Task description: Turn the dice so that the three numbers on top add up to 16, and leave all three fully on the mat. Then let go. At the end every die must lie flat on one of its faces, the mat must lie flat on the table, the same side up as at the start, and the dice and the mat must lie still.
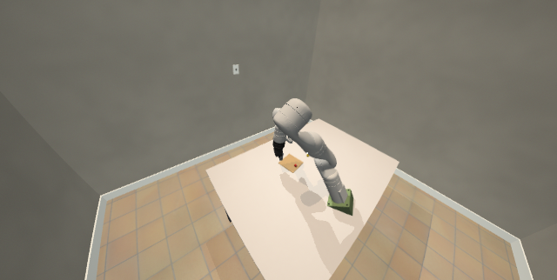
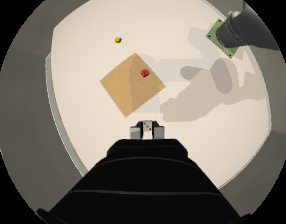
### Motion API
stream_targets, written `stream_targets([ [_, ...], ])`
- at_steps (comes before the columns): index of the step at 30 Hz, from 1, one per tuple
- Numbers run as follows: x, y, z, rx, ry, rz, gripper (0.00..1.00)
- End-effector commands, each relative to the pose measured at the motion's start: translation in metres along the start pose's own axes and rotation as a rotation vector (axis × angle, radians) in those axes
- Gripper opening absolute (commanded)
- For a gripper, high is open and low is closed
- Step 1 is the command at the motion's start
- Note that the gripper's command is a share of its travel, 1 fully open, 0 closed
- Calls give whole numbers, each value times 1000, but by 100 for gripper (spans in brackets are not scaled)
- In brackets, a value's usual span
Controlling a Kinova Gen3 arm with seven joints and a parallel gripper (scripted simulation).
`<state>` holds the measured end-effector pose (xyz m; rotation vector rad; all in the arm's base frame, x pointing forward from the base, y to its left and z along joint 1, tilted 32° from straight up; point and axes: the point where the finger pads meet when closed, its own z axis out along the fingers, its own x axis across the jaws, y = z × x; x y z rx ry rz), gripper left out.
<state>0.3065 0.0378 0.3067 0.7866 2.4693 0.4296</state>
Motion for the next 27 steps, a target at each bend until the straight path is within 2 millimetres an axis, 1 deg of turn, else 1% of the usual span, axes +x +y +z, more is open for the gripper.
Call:
stream_targets([
  [1,4,6,4,0,11,-56,34],
  [4,6,9,7,4,20,-114,34],
  [6,6,9,7,4,20,-114,34],
  [15,11,17,16,11,39,-235,34],
  [27,14,20,20,14,48,-288,34],
])
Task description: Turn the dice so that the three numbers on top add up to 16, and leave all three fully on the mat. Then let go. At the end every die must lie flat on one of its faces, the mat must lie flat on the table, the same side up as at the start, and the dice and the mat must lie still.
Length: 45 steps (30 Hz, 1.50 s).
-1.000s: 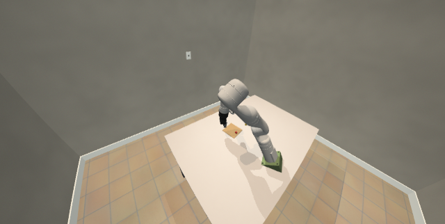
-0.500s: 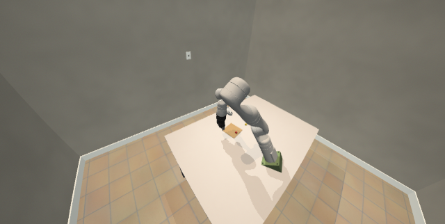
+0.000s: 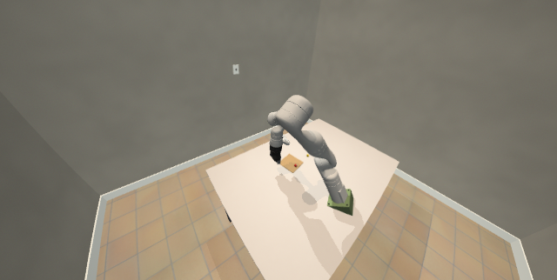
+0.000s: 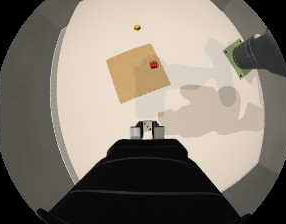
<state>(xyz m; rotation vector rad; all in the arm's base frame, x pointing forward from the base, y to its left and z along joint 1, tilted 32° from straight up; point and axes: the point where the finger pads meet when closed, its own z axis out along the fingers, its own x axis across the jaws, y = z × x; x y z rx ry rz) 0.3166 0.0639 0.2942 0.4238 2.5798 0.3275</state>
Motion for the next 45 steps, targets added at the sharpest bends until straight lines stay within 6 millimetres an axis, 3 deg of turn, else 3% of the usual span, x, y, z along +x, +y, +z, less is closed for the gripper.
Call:
stream_targets([
  [1,0,1,0,-1,1,-5,34],
  [30,-6,-6,-8,-90,10,4,34],
  [45,-16,-28,-17,-381,39,26,34],
])
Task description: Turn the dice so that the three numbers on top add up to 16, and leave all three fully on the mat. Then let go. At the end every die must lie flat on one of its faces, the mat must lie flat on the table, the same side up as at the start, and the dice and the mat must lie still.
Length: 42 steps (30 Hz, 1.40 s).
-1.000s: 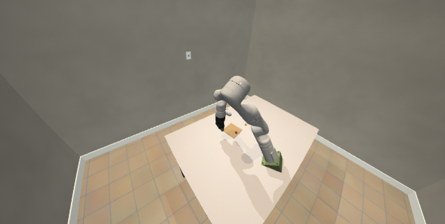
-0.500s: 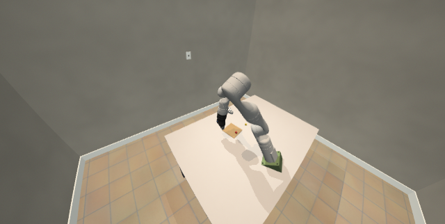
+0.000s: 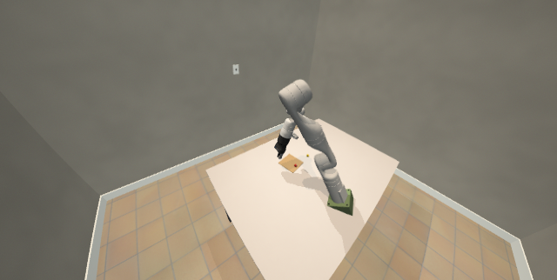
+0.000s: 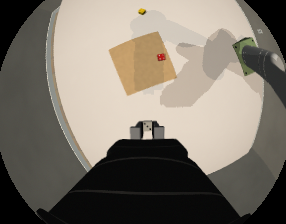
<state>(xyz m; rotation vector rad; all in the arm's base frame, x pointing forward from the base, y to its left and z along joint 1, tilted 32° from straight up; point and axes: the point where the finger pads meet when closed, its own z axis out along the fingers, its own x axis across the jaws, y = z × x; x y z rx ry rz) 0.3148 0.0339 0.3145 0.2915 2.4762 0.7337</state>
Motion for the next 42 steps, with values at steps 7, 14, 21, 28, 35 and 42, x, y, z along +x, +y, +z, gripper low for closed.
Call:
stream_targets([
  [7,3,-14,4,-183,31,41,34],
  [14,7,-17,10,-364,37,34,34],
  [21,11,-15,16,-483,33,26,34],
  [28,15,-9,24,-619,20,13,34],
  [35,18,-3,28,-698,7,6,34],
  [42,19,0,30,-740,-1,1,34],
])
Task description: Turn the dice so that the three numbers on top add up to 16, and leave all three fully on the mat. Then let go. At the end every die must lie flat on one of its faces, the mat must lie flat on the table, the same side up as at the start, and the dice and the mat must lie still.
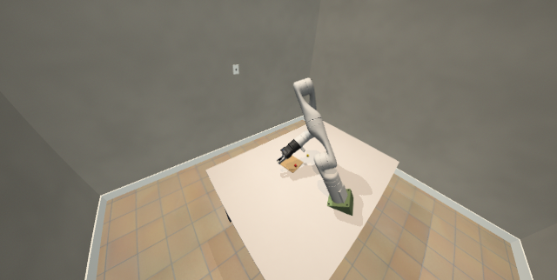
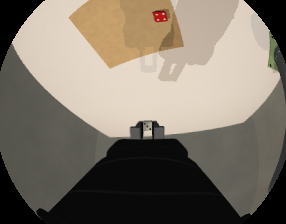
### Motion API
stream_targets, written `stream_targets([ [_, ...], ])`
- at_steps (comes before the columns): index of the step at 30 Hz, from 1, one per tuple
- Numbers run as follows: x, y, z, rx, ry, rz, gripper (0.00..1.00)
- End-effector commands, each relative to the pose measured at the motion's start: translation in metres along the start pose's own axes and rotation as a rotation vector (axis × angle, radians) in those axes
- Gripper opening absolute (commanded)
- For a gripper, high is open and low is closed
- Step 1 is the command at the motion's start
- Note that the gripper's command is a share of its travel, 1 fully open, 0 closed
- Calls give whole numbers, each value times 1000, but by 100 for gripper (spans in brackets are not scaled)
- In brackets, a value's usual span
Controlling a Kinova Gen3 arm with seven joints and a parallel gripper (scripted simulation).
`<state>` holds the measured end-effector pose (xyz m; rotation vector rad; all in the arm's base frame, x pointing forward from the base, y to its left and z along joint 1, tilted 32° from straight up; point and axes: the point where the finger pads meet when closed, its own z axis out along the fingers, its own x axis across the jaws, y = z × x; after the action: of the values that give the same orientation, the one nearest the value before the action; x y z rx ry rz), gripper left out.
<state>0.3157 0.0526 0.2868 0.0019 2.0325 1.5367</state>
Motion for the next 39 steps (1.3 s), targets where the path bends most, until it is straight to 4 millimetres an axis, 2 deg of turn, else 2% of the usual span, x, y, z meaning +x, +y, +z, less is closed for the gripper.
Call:
stream_targets([
  [1,1,-1,1,-22,-4,14,34],
  [19,2,-5,5,-35,-7,8,34],
  [28,1,-21,14,-35,-7,8,34],
  [39,0,-57,34,-35,-7,8,34],
])
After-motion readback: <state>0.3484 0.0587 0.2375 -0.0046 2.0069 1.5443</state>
